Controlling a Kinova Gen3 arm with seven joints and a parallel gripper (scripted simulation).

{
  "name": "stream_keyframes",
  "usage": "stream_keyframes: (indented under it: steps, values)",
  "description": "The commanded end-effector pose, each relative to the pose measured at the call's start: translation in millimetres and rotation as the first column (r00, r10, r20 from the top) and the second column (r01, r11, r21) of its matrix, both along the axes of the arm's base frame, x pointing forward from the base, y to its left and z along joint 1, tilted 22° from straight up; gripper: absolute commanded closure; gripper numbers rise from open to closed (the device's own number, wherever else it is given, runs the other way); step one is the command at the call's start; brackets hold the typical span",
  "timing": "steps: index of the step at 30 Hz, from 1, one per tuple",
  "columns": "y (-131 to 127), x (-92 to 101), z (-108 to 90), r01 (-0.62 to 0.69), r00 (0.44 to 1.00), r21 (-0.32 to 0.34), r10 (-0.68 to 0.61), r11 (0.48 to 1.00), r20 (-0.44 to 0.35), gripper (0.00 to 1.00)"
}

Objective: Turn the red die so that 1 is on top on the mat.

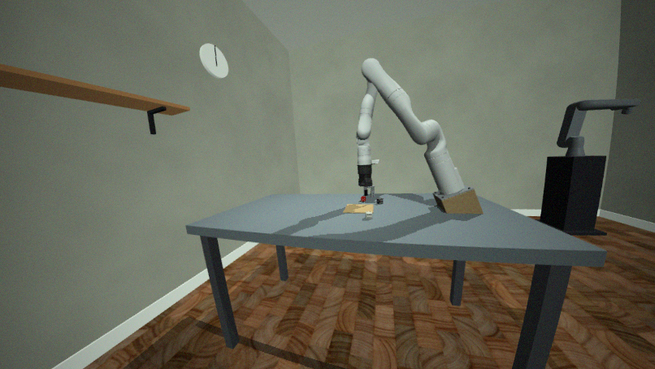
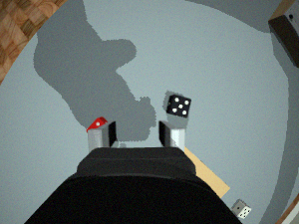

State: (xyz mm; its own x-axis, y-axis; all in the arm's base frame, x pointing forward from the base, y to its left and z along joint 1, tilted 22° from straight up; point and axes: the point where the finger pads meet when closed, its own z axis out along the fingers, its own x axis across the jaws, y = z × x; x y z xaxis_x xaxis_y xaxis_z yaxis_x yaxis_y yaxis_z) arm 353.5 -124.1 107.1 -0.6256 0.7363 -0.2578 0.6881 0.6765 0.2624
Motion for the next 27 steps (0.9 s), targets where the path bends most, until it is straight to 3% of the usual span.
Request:
stream_keyframes:
  steps: [1,13,27]
  values:
    - [12.2,-12.4,-2.8,-0.012,1.000,-0.007,0.012,1.000,0.001,0.00]
    - [23.5,-29.8,-9.8,-0.012,1.000,-0.007,0.012,1.000,0.002,0.00]
    - [24.9,-32.0,-10.7,-0.012,1.000,-0.007,0.012,1.000,0.001,0.00]
